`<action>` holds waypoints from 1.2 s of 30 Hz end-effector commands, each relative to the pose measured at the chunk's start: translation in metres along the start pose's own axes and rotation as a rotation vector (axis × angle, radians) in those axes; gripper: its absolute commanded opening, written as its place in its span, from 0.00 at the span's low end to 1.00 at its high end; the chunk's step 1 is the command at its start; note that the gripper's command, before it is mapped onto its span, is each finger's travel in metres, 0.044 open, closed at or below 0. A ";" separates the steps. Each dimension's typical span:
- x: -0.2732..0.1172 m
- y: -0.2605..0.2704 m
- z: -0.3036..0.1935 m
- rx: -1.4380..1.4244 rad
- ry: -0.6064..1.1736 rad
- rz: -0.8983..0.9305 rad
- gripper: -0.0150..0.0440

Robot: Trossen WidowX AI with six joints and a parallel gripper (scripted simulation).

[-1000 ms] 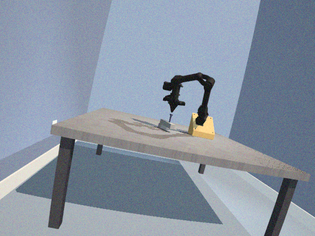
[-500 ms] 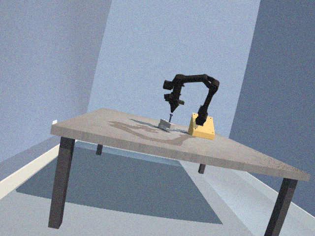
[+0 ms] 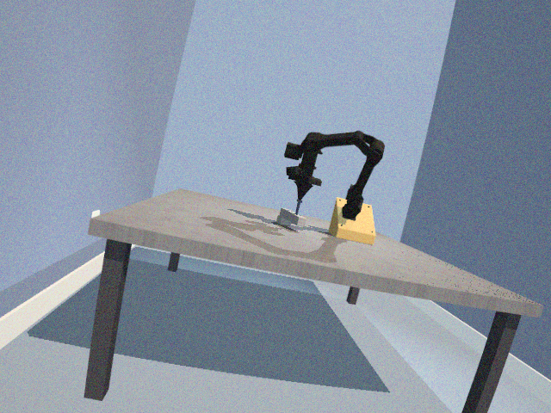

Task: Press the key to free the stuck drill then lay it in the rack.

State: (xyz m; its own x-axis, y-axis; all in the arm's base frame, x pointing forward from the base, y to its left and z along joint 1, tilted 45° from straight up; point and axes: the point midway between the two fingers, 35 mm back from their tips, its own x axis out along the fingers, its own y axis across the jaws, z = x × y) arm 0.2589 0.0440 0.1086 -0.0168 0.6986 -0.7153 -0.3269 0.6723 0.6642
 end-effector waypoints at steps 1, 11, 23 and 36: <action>0.004 0.002 -0.002 0.007 0.002 0.008 0.25; 0.003 0.002 -0.003 0.007 0.002 0.008 0.25; 0.002 0.001 -0.006 0.007 0.002 0.008 0.25; 0.001 0.000 -0.010 0.007 0.002 0.008 0.25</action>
State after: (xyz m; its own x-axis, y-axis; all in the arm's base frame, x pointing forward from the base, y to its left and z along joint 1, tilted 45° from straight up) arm 0.2522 0.0422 0.1072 -0.0146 0.7016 -0.7124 -0.3222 0.6712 0.6676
